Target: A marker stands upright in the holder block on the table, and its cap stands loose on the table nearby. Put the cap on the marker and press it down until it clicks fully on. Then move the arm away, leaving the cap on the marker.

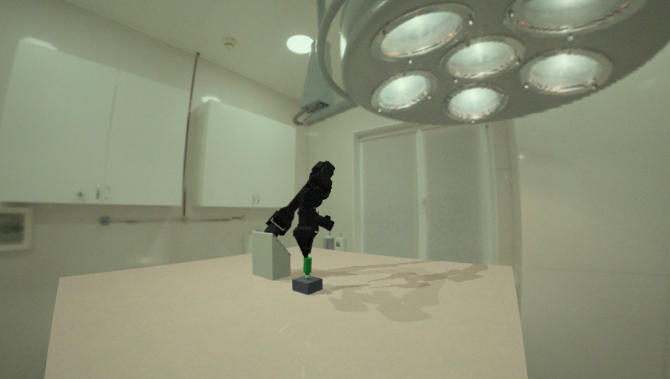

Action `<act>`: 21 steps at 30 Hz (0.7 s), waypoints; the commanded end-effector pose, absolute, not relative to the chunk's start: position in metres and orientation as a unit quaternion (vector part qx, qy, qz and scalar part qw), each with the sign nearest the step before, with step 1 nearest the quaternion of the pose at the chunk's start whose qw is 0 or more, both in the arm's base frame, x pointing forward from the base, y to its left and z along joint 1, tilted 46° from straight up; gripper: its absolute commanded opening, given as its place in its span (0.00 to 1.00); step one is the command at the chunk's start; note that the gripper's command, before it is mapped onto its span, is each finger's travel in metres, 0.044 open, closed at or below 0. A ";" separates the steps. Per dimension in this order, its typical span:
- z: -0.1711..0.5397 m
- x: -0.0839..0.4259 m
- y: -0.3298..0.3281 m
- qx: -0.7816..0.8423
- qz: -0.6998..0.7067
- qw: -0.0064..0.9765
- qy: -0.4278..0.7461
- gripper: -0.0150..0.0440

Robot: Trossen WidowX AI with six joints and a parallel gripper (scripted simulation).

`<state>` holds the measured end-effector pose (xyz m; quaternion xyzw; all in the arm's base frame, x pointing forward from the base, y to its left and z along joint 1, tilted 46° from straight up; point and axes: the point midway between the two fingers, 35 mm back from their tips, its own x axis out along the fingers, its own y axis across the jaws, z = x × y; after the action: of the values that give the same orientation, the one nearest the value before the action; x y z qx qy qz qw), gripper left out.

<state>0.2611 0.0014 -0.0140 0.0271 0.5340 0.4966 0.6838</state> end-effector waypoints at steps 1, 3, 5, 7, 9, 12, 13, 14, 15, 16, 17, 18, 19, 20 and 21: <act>-0.004 0.264 -0.010 0.149 0.388 0.668 0.617 0.69; 0.001 0.265 -0.015 0.213 0.328 0.650 0.651 0.60; 0.002 0.265 -0.017 0.235 0.306 0.642 0.662 0.51; 0.002 0.265 -0.017 0.235 0.306 0.642 0.662 0.42; 0.002 0.265 -0.017 0.235 0.306 0.642 0.662 0.33; 0.002 0.265 -0.017 0.235 0.306 0.642 0.662 0.25; 0.002 0.265 -0.017 0.235 0.306 0.642 0.662 0.25; 0.002 0.265 -0.017 0.235 0.306 0.642 0.662 0.25; 0.002 0.265 -0.017 0.235 0.306 0.642 0.662 0.25; 0.002 0.265 -0.017 0.235 0.306 0.642 0.662 0.25; 0.002 0.265 -0.017 0.235 0.306 0.642 0.662 0.25; 0.002 0.265 -0.017 0.235 0.306 0.642 0.662 0.25; 0.002 0.265 -0.017 0.235 0.306 0.642 0.662 0.25; 0.002 0.265 -0.017 0.235 0.306 0.642 0.662 0.25; 0.002 0.265 -0.017 0.235 0.306 0.642 0.662 0.25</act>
<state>0.2654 -0.0159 0.0019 0.2343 0.6592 0.3106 0.6435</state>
